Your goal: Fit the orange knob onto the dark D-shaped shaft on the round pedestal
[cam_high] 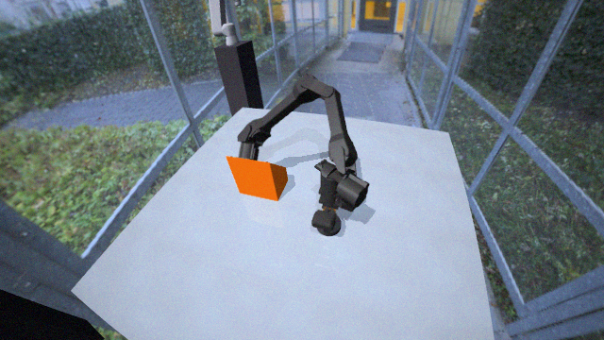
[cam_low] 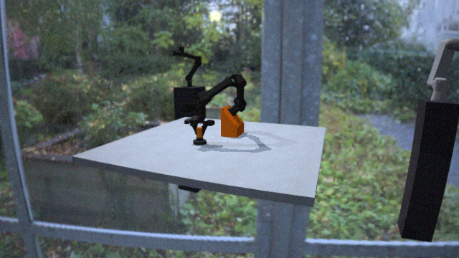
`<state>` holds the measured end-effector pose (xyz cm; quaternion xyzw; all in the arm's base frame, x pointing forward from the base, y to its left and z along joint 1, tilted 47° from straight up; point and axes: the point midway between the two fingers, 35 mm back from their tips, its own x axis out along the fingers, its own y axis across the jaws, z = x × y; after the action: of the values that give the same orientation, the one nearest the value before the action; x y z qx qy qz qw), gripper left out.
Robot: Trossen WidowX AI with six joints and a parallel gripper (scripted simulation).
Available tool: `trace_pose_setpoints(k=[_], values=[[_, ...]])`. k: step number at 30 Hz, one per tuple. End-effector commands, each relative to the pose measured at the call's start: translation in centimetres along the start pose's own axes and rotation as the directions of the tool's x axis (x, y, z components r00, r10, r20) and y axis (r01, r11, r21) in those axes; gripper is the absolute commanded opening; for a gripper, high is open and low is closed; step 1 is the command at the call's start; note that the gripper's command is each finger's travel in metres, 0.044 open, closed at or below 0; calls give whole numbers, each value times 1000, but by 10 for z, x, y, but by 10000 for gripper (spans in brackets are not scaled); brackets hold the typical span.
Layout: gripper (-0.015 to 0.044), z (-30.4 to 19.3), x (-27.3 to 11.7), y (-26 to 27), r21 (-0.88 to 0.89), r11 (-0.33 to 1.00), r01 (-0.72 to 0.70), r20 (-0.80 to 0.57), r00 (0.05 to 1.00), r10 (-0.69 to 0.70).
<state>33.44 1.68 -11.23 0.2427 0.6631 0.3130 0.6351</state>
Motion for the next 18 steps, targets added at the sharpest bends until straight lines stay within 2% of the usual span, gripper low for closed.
trace_pose_setpoints(k=[1,7,15,18], values=[[289,0,-1,0,0,1000,0,1,1000,0],[440,0,-1,0,0,1000,0,1,1000,0],[440,0,-3,-1,1,1000,1,1,1000,-1],[440,3,-48,-3,1,1000,7,1,1000,-7]])
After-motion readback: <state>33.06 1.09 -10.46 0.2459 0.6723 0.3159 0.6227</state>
